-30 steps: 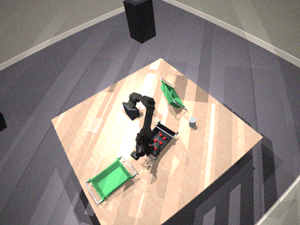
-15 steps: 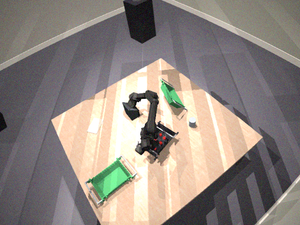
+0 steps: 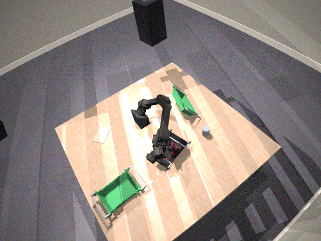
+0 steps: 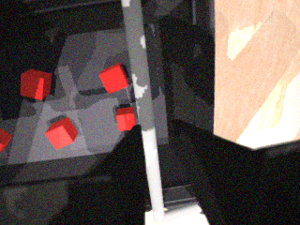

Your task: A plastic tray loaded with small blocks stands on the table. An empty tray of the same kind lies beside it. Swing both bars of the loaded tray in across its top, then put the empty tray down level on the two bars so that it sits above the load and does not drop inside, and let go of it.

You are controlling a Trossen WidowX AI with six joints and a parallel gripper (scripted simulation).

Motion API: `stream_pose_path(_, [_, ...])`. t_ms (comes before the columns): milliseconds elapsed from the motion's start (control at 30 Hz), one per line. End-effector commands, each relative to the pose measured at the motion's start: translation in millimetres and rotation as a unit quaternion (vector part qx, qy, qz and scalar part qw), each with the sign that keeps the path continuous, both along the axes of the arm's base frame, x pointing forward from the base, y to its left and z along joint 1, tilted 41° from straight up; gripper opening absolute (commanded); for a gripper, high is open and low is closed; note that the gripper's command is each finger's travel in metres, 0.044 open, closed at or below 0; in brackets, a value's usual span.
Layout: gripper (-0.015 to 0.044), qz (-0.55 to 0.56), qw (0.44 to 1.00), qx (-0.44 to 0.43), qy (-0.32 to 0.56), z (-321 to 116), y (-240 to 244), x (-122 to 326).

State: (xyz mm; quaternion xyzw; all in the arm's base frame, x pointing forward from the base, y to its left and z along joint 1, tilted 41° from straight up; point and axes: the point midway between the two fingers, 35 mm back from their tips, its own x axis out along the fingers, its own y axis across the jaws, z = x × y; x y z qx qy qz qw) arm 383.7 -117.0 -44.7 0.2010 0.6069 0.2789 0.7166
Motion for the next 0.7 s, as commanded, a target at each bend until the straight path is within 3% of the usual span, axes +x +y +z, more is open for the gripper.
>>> stream_pose_path(0, [0.0087, -0.001, 1.0, -0.005, -0.003, 14.3, -16.4, -1.5])
stream_pose_path(667, [0.0087, -0.004, 1.0, -0.003, -0.004, 10.2, -12.7, -0.5])
